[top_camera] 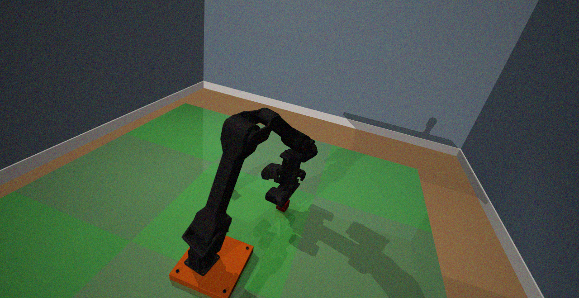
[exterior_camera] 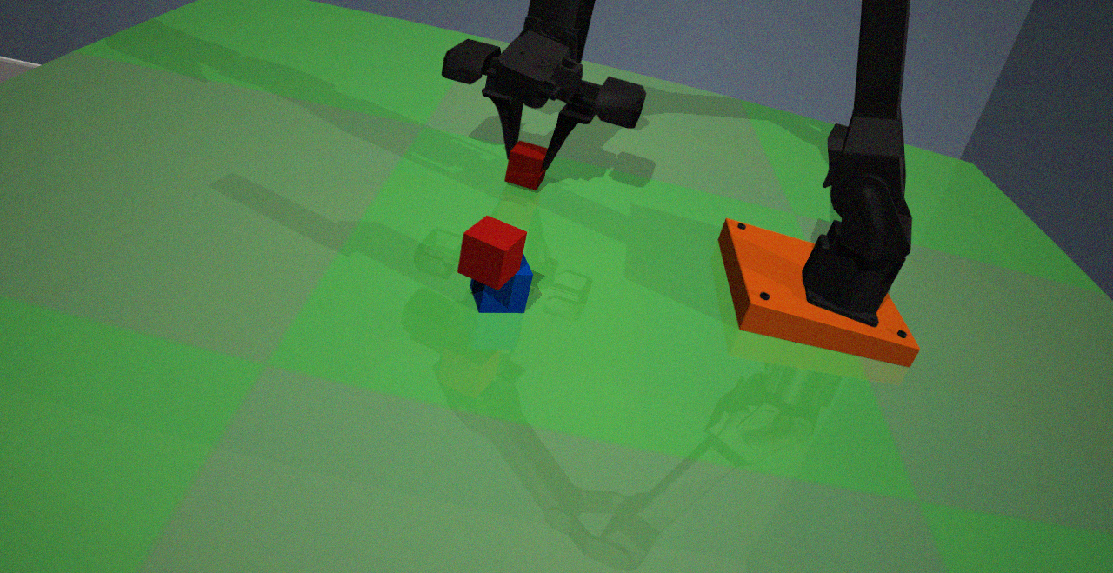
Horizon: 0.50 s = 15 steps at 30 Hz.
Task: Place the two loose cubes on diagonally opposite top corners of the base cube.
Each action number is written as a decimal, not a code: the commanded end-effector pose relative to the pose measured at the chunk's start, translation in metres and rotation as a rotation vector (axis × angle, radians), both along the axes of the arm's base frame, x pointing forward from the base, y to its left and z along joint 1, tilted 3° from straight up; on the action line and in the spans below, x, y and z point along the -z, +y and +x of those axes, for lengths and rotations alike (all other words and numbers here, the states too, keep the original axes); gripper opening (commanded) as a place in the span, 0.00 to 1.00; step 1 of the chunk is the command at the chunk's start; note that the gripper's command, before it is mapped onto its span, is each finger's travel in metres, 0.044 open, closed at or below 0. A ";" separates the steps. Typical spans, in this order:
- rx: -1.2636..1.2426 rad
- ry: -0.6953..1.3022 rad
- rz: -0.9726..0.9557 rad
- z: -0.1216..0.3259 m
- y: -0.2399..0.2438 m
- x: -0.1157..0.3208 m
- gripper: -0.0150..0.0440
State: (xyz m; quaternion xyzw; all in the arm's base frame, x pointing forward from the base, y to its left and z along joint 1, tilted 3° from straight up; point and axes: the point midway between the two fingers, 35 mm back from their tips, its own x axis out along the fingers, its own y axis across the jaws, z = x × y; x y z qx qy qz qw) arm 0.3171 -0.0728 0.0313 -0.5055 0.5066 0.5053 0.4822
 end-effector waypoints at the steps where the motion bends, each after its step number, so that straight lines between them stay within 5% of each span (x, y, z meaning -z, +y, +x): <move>1: -0.003 -0.007 -0.004 0.004 -0.001 -0.012 0.43; 15: -0.003 -0.008 -0.003 0.007 0.000 -0.056 0.43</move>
